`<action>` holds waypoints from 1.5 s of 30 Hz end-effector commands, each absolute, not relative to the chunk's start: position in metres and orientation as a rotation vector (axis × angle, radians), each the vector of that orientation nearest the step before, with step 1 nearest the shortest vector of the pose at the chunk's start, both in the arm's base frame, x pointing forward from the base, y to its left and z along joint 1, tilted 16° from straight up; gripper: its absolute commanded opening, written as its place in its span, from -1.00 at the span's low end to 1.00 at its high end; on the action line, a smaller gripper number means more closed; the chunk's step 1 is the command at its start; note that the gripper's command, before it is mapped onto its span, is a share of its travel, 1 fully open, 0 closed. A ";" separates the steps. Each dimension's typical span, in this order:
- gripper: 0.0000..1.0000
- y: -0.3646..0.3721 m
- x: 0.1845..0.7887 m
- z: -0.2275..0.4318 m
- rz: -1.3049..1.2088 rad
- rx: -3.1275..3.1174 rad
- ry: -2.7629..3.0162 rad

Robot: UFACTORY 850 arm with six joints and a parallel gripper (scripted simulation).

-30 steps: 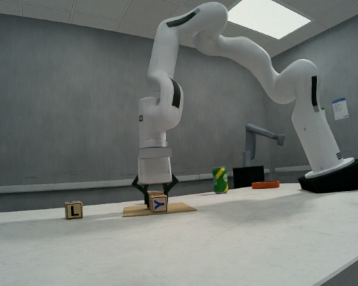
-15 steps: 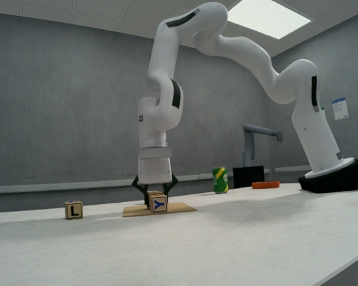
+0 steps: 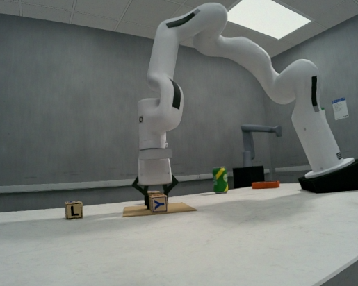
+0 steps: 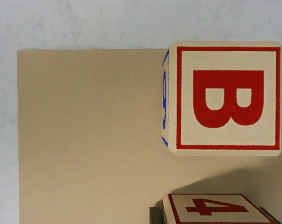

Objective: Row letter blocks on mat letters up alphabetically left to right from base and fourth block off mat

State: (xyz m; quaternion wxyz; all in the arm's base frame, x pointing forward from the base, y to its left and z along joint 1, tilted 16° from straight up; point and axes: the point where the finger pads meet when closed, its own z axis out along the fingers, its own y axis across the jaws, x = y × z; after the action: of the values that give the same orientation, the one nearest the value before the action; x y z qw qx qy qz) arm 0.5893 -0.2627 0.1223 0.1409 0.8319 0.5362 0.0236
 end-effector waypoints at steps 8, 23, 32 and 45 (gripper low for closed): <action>-0.12 -0.263 0.590 0.123 0.070 2.401 1.547; -0.12 -0.263 0.590 0.123 0.070 2.401 1.547; -0.12 -0.263 0.590 0.123 0.070 2.401 1.547; 0.13 -0.263 0.590 0.123 0.070 2.401 1.547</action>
State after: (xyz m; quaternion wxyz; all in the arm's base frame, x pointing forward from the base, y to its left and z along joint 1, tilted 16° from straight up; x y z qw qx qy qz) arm 0.5894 -0.2628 0.1219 0.1410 0.8319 0.5362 0.0237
